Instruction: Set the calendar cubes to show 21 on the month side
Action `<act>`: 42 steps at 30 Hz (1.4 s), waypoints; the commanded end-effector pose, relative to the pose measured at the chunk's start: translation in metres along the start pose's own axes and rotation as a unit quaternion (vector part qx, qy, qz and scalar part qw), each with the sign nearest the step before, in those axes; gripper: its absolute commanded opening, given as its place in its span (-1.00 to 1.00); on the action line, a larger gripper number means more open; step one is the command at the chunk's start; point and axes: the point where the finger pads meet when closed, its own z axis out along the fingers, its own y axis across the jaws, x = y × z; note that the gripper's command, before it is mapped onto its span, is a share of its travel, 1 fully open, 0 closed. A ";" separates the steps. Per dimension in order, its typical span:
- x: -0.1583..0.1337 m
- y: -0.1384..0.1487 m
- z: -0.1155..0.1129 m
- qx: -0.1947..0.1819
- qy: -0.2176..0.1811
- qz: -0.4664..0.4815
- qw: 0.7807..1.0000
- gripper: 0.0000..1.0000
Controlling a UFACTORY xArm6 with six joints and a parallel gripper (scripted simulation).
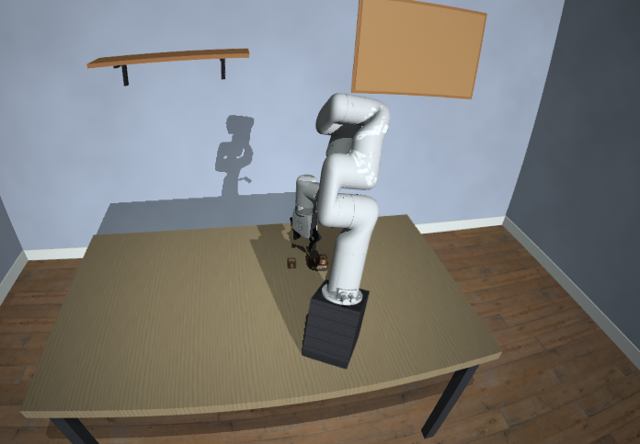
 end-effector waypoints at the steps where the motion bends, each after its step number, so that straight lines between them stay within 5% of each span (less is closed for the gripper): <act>1: 0.012 0.006 0.000 -0.006 -0.014 -0.085 0.996 1.00; 11: 0.029 0.020 0.000 -0.003 -0.014 -0.220 0.975 1.00; 25: 0.059 0.046 0.000 0.000 -0.012 -0.451 0.893 1.00; 33: 0.061 0.047 0.000 0.000 -0.012 -0.465 0.885 1.00; 34: 0.061 0.047 0.000 0.000 -0.012 -0.465 0.885 -0.01; 42: 0.061 0.047 0.000 0.000 -0.012 -0.465 0.885 -0.01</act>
